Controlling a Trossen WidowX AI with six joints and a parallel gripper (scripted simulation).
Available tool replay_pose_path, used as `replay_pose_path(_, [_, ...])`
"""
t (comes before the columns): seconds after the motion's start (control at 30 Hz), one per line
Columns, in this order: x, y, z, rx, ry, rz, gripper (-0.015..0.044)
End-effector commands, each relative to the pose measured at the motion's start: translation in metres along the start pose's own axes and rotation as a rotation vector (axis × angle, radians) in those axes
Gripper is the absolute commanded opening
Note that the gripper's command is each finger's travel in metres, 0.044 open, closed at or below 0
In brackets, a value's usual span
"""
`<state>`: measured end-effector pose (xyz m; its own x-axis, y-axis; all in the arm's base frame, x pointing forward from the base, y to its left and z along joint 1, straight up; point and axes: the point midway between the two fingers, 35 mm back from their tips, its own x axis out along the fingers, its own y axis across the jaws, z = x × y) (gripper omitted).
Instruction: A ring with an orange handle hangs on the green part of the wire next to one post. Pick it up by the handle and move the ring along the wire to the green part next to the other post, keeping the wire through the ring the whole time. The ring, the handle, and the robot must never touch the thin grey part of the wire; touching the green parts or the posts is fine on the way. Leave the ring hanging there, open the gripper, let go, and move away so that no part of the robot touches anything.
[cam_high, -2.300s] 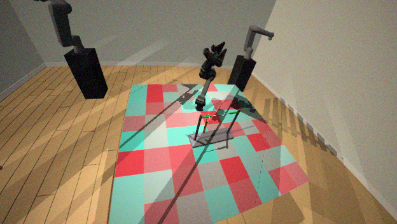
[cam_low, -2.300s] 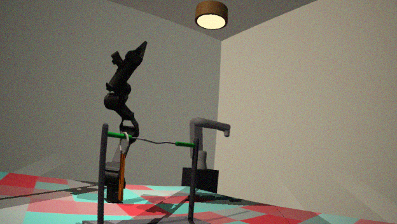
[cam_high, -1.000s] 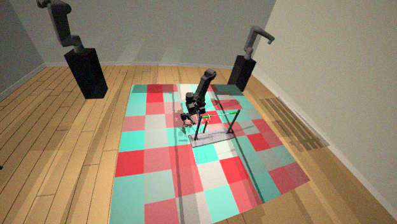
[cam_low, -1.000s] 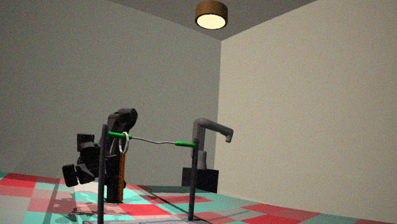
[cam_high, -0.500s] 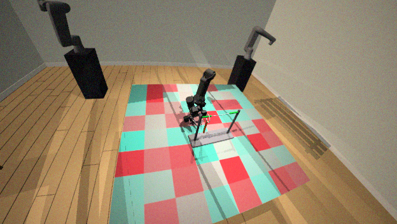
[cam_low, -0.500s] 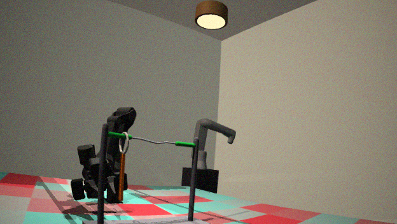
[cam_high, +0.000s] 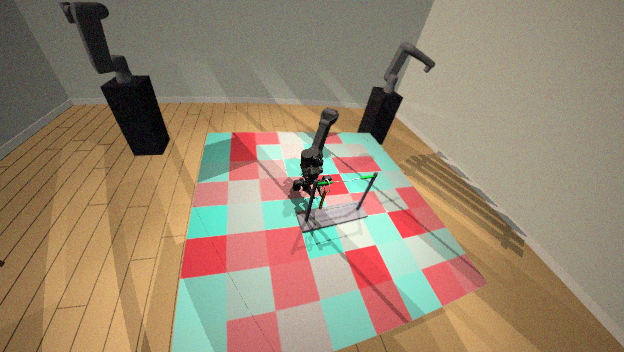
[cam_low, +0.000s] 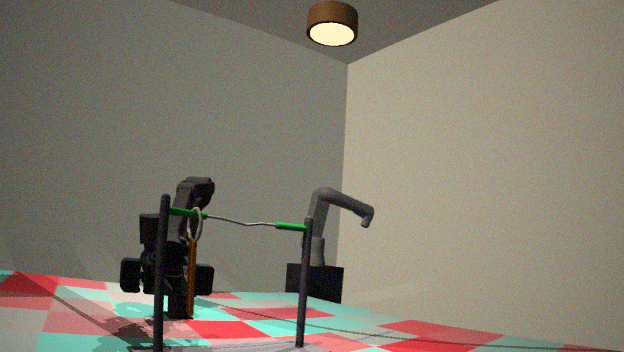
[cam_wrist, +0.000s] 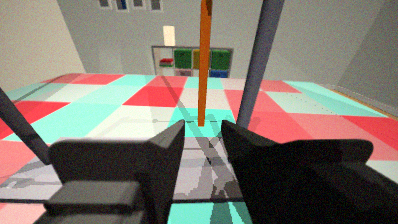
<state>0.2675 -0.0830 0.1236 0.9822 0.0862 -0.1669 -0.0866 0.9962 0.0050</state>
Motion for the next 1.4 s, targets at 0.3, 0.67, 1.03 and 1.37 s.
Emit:
replay_pose_path(0.3, [0.014,-0.002,0.005,-0.014,-0.003,-0.008,0.0160])
replay_pose_path(0.67, [0.030,-0.003,0.007,-0.014,-0.003,-0.008,0.0160])
replay_pose_path(1.03, [0.046,-0.003,0.007,-0.014,-0.005,-0.008,0.0160])
replay_pose_path(1.37, [0.062,-0.002,0.006,-0.014,-0.007,-0.008,0.0160])
